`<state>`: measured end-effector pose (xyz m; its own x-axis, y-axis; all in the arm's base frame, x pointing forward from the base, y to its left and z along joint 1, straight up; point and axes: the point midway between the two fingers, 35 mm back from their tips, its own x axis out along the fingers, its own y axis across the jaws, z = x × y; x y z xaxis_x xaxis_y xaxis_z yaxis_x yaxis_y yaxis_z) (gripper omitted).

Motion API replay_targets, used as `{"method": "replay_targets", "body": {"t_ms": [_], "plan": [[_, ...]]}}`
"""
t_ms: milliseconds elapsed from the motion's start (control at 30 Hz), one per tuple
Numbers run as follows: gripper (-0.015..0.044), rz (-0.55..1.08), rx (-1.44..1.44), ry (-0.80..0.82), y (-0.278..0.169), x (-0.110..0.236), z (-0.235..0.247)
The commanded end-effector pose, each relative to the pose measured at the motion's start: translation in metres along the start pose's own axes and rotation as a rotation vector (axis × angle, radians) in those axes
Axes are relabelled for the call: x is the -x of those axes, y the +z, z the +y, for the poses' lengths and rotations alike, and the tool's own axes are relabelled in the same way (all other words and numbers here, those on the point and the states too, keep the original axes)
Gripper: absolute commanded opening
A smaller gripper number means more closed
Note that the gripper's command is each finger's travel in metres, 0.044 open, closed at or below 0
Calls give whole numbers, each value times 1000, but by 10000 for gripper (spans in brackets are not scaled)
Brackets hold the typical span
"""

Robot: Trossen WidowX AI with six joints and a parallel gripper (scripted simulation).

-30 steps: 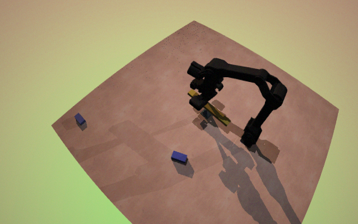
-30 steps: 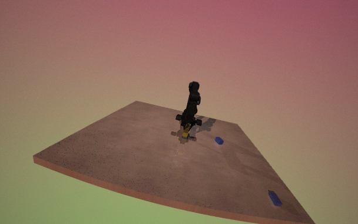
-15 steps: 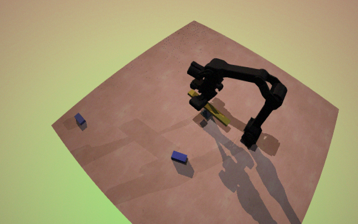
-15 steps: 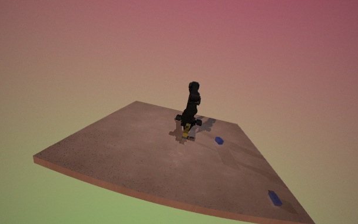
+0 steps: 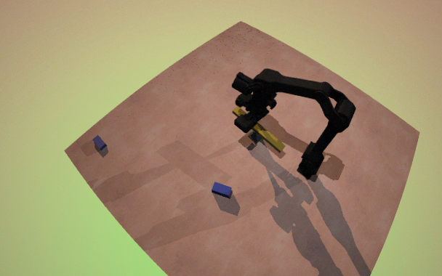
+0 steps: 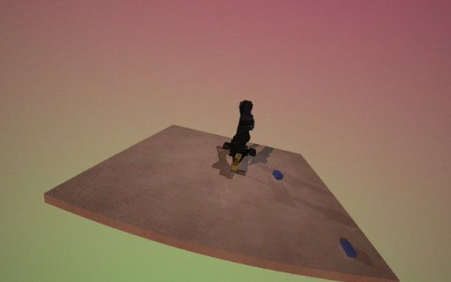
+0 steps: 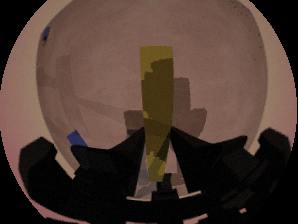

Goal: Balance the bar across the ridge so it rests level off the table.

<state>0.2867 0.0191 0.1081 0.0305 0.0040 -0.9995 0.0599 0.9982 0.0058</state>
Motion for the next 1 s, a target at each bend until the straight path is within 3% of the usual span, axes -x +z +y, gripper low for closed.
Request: {"method": "replay_targets", "body": {"t_ms": [0, 967], "plan": [[0, 0, 3, -2, 0, -1, 0], [0, 0, 3, -2, 0, -3, 0]]}}
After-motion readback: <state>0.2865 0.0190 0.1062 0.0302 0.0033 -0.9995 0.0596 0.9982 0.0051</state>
